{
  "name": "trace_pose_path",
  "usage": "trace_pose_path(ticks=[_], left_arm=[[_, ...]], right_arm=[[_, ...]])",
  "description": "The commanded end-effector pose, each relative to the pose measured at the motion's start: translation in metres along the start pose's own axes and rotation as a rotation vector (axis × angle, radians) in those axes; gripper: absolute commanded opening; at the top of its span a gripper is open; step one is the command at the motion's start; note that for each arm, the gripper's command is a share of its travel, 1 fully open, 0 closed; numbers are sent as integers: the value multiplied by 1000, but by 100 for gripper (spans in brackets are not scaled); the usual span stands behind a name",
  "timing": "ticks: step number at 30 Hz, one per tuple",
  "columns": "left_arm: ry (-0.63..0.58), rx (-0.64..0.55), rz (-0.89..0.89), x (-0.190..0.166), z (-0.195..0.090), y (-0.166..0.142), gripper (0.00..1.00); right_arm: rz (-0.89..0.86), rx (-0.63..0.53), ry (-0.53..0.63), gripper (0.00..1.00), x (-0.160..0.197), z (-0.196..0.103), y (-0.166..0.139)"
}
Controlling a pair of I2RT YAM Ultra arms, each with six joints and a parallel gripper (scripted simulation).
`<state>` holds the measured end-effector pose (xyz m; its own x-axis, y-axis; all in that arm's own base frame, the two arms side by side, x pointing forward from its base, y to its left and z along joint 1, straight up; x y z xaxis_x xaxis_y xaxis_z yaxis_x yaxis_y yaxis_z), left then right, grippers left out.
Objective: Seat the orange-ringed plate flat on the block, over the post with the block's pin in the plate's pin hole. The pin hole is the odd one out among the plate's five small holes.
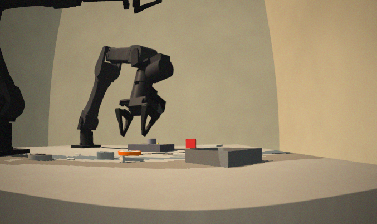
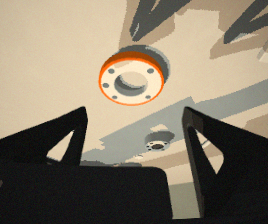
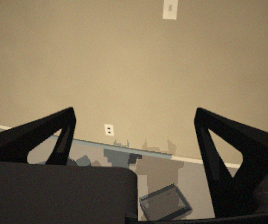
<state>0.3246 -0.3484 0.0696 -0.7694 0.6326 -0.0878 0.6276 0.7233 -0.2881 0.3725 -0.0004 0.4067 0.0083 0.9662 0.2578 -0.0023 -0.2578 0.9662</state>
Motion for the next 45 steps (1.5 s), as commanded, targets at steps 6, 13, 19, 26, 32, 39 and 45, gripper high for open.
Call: trace_pose_path(ticks=[6,13,19,26,32,39,45], left_arm=[[7,-12,7,-2,-5,-1,80],[-4,-2,0,4,-8,0,80],[19,-9,8,10,-8,-8,80],[8,-11,1,4,15,-3,80],[28,-13,-5,8,33,0,80],[-12,-10,7,3,25,-6,80],[21,-12,-3,7,50,-1,80]], right_arm=[[-2,-92,52,100,16,-15,40],[0,-75,46,100,15,-9,34],[0,-75,46,100,15,-9,34],[0,-75,46,100,15,-9,34],[0,-75,46,100,15,-9,34],[0,-75,46,100,15,-9,34],[0,-75,46,100,15,-9,34]])
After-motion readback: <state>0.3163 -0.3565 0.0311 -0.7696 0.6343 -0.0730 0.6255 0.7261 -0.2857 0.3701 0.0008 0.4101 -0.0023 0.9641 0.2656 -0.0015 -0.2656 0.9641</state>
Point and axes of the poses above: on each arm, the point where the finger pads meet when closed, its own z axis out along the fingers, its own x axis across the jaws, y = z × x, the point moved 1 cm from there along -z, back along the fingers, and after that the axes turned 15 degrees about z, right-handed, at the moved point
